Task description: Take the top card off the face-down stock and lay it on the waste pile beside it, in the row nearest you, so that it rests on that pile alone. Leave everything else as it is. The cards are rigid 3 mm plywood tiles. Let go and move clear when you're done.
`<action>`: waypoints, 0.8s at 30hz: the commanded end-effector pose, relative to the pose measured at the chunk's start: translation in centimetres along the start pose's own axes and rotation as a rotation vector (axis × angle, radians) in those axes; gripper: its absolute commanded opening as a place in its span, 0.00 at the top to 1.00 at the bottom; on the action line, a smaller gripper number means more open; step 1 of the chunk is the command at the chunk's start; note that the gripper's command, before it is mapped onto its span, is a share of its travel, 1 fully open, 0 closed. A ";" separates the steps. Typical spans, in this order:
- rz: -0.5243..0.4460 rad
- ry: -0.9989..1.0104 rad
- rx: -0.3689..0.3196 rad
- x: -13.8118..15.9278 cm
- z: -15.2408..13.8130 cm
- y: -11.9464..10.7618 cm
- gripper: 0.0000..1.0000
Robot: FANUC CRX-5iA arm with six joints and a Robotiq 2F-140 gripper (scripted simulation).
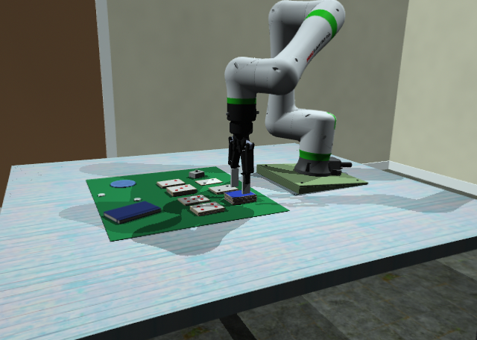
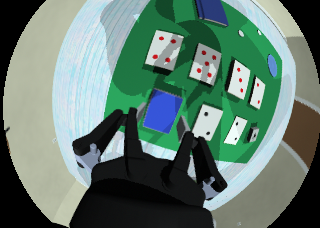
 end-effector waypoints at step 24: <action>0.000 0.000 0.000 0.0 0.0 0.9 0.50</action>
Point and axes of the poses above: the point where the finger pads meet when closed, its own y axis out along the fingers, its own z axis across the jaws, x = y × z, the point moved 1 cm from there along -y, back along the fingers, and after that the axes turned 11 degrees about -y, right-handed, at the moved point
